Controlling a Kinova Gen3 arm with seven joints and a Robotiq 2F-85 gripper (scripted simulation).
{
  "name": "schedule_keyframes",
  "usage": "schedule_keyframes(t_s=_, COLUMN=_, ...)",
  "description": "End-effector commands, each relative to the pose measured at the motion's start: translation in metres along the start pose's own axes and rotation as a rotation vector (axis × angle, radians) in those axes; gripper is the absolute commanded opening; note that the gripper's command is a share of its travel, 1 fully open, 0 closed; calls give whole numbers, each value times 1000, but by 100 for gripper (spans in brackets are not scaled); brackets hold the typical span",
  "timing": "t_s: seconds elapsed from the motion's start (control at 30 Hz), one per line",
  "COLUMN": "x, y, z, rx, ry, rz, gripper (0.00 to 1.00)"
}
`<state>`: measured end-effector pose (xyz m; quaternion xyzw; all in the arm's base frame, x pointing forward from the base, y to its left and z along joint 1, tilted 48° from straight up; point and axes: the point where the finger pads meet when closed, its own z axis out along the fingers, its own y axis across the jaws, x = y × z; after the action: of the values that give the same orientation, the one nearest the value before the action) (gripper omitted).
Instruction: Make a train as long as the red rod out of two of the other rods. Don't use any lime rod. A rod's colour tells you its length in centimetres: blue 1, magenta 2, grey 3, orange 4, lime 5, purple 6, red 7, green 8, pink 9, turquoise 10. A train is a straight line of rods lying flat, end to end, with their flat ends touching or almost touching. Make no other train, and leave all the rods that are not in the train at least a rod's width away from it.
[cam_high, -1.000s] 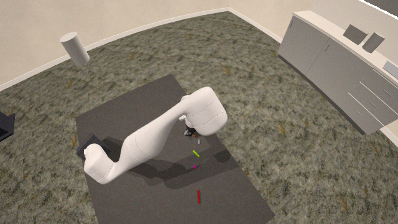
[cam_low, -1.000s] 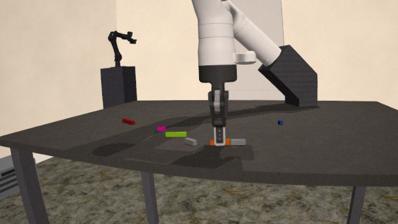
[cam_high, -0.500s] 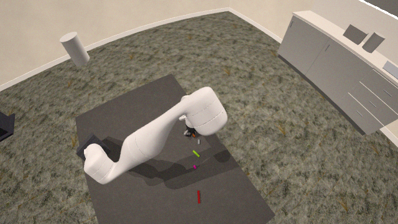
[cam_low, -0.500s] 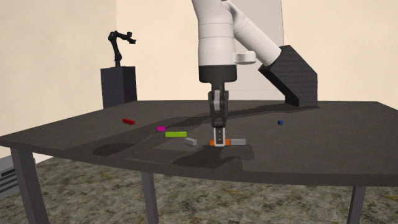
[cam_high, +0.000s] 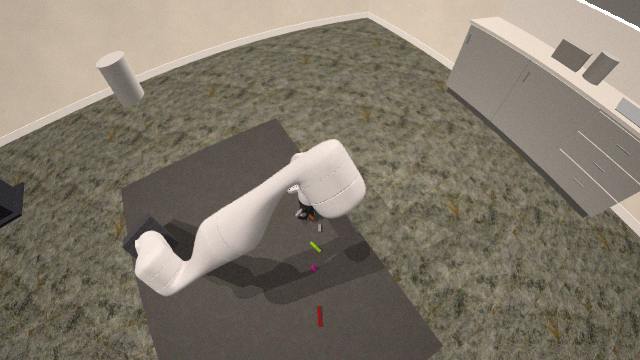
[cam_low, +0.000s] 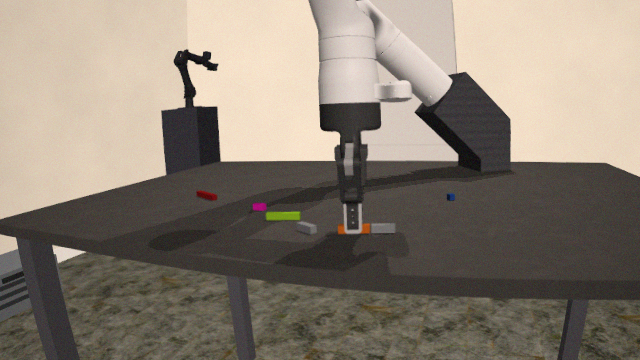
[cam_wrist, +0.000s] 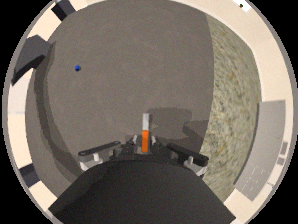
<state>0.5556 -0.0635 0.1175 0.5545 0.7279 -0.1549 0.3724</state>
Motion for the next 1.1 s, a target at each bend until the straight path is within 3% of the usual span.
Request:
schedule_keyframes(t_s=0.0, x=0, y=2, z=-7, rx=-5, ry=2, rz=0, gripper=24)
schedule_keyframes(t_s=0.17, x=0, y=2, z=-19, rx=-5, ry=2, rz=0, gripper=24)
schedule_keyframes(t_s=0.57, x=0, y=1, z=-79, rx=-5, ry=2, rz=0, gripper=24)
schedule_keyframes(t_s=0.9, x=0, y=1, z=-89, rx=-5, ry=2, rz=0, gripper=24)
schedule_keyframes(t_s=0.93, x=0, y=1, z=-89, rx=-5, ry=2, rz=0, gripper=100)
schedule_keyframes(t_s=1.07, x=0, y=1, z=-89, rx=-5, ry=2, rz=0, gripper=100)
